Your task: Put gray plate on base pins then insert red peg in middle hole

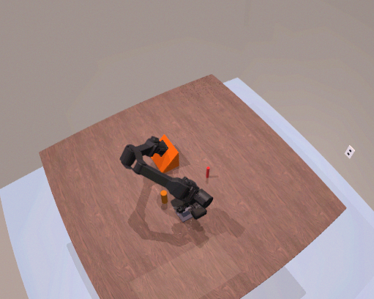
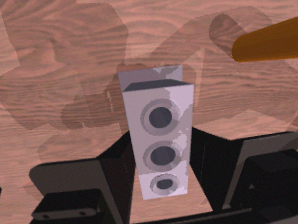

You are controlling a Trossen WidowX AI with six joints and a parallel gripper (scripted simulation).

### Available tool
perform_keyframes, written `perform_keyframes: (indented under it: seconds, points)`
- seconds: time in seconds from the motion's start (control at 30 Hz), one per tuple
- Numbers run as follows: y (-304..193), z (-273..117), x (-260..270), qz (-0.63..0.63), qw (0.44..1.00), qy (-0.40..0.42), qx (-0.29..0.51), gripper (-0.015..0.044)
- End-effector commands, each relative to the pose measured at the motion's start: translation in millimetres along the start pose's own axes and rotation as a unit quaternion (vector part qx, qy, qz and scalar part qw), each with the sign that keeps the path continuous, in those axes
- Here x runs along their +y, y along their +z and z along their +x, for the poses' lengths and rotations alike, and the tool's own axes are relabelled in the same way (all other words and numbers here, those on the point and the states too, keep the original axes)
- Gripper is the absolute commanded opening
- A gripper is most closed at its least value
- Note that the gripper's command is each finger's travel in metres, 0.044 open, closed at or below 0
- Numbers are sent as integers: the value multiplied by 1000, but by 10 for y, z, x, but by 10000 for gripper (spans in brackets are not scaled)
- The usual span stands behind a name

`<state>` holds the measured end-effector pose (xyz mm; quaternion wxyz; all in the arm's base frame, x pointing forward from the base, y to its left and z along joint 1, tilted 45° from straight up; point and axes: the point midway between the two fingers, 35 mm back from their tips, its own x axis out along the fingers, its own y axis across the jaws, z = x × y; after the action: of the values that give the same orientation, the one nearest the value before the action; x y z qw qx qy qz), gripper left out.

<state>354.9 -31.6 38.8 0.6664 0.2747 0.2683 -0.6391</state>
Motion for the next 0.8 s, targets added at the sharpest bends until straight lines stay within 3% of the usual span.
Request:
perform_keyframes:
  seconds: [0.0, 0.27, 0.77]
  points:
    - [4, 67, -14, -3, 1000, -2, -2, 0]
    - [2, 31, -1, 0, 1000, 0, 0, 0]
    - [2, 31, -1, 0, 1000, 0, 0, 394]
